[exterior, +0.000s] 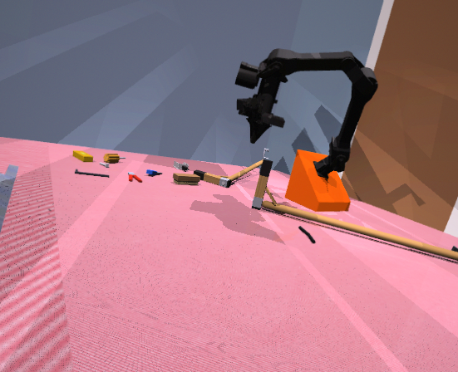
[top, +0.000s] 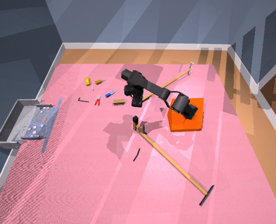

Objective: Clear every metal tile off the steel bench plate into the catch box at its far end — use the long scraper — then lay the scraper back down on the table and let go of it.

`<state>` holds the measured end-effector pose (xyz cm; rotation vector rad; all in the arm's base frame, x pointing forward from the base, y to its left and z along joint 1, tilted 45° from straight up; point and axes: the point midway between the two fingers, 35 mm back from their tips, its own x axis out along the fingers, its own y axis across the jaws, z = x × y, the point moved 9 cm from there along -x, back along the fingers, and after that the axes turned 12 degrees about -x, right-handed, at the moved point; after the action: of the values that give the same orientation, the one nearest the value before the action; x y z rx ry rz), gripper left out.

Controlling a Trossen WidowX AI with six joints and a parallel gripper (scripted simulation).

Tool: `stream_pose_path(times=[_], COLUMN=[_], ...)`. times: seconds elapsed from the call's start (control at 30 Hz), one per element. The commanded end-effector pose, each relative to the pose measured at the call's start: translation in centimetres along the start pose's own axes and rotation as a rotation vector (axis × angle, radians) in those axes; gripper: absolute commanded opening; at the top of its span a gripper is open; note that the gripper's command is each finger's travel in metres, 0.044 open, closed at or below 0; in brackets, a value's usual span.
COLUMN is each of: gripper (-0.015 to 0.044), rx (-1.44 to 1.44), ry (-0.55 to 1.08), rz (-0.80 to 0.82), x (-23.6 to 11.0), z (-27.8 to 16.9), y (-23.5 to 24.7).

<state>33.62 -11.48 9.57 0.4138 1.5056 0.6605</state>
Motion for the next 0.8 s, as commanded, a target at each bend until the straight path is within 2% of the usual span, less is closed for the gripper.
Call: stream_pose_path(times=[0.0, 0.3, 0.77], gripper=[0.0000, 0.0000, 0.0000], rx=[0.015, 0.053, 0.054], ry=[-0.002, 0.000, -0.001], rz=[0.029, 0.087, 0.086], x=[-0.2, -0.2, 2.5], z=[-0.3, -1.4, -1.1], y=[-1.7, -5.1, -5.1])
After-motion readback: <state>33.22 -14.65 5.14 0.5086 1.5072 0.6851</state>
